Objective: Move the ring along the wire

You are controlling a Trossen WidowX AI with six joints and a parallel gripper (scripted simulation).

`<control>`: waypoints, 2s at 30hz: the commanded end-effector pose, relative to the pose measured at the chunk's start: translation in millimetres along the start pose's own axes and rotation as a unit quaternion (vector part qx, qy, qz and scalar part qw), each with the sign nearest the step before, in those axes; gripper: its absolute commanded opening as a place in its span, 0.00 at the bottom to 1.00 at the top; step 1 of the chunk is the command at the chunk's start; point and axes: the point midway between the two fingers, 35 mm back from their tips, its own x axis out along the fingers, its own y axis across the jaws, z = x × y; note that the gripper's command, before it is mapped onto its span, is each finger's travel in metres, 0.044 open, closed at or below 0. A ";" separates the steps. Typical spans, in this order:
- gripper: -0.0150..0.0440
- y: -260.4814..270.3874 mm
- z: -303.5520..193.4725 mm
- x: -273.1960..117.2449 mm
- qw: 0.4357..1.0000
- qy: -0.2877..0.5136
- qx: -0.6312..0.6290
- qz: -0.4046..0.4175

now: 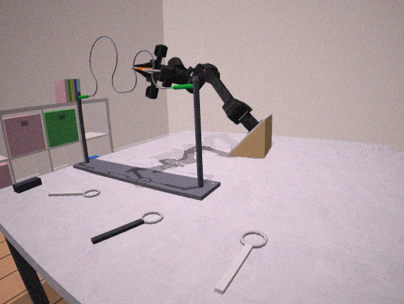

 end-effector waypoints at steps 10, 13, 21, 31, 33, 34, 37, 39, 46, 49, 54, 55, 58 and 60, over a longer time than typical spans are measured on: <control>0.00 31.2 4.2 -5.8 0.996 0.007 0.080 0.041; 0.00 40.7 6.1 -8.1 0.992 0.011 0.108 0.057; 0.00 63.0 13.0 -14.8 0.979 0.020 0.178 0.096; 0.00 83.3 23.1 -23.0 0.959 0.029 0.246 0.135; 0.00 86.5 25.0 -24.1 0.955 0.029 0.258 0.141; 0.00 88.1 25.8 -24.1 0.954 0.027 0.263 0.143; 0.00 95.8 30.3 -23.2 0.945 0.014 0.290 0.149; 0.00 102.3 34.5 -22.6 0.937 0.004 0.313 0.155; 0.00 117.6 48.6 -30.7 0.909 0.006 0.375 0.184; 0.00 121.1 52.6 -33.4 0.900 0.008 0.390 0.192; 0.00 126.5 59.6 -38.0 0.886 0.012 0.416 0.205; 0.00 127.6 61.1 -39.0 0.883 0.013 0.421 0.208; 0.00 130.3 65.2 -41.6 0.874 0.015 0.435 0.215; 0.00 132.1 68.2 -43.5 0.868 0.017 0.445 0.220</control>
